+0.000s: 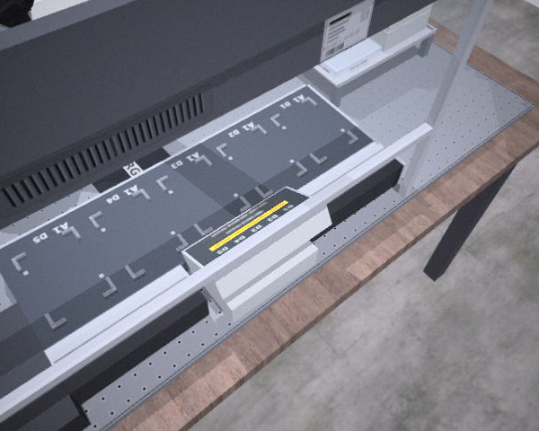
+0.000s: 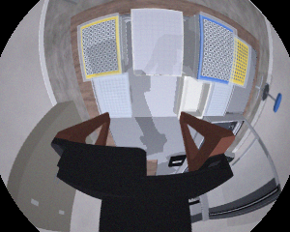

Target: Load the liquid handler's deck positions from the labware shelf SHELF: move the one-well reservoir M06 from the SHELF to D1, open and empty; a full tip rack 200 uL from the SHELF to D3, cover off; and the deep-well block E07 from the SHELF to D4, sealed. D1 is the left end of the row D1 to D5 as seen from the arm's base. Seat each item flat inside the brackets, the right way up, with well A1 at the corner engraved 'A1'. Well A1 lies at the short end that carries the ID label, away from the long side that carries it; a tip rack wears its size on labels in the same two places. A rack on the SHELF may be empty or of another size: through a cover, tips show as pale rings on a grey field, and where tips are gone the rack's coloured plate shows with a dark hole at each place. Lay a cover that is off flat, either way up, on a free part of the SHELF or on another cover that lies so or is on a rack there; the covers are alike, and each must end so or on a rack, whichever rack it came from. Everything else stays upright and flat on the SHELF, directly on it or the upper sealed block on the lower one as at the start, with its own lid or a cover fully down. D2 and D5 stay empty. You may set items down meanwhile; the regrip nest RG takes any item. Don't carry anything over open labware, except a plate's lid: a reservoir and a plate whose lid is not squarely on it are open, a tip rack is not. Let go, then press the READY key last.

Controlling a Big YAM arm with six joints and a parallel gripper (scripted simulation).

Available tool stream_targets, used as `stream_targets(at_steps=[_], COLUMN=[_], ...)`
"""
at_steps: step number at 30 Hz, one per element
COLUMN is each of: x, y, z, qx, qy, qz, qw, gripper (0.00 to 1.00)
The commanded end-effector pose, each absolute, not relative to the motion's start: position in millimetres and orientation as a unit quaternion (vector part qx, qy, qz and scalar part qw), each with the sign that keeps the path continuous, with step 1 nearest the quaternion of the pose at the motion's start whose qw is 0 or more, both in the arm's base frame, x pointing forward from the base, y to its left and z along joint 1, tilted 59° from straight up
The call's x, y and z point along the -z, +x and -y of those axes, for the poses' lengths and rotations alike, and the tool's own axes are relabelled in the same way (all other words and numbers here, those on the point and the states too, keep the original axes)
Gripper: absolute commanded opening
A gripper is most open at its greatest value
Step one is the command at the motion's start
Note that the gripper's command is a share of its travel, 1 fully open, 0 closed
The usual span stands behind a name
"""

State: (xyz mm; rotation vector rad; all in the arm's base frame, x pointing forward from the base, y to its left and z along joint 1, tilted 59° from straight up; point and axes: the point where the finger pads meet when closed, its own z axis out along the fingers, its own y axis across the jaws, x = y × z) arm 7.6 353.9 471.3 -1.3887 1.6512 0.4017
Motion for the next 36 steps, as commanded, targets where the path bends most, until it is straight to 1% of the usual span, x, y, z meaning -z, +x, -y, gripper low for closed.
stream_targets(at_steps=[1,8,11,12,16,36], x=[-519.4,-540.9,-534.5,-546.2,-546.0,-602.6], y=[26.8,53.9,57.5,61.4,76.2,146.4], z=[-340.3,-333.7,-334.0,-331.3,-344.9,-337.1], qx=[-0.188,-0.183,-0.176,-0.181,-0.165,-0.163], qy=[-0.545,-0.547,-0.552,-0.548,-0.559,-0.559], qz=[-0.659,-0.657,-0.658,-0.657,-0.659,-0.655], qw=[0.483,0.486,0.481,0.485,0.476,0.482], gripper=[1.00,1.00,1.00,1.00,1.00,1.00])
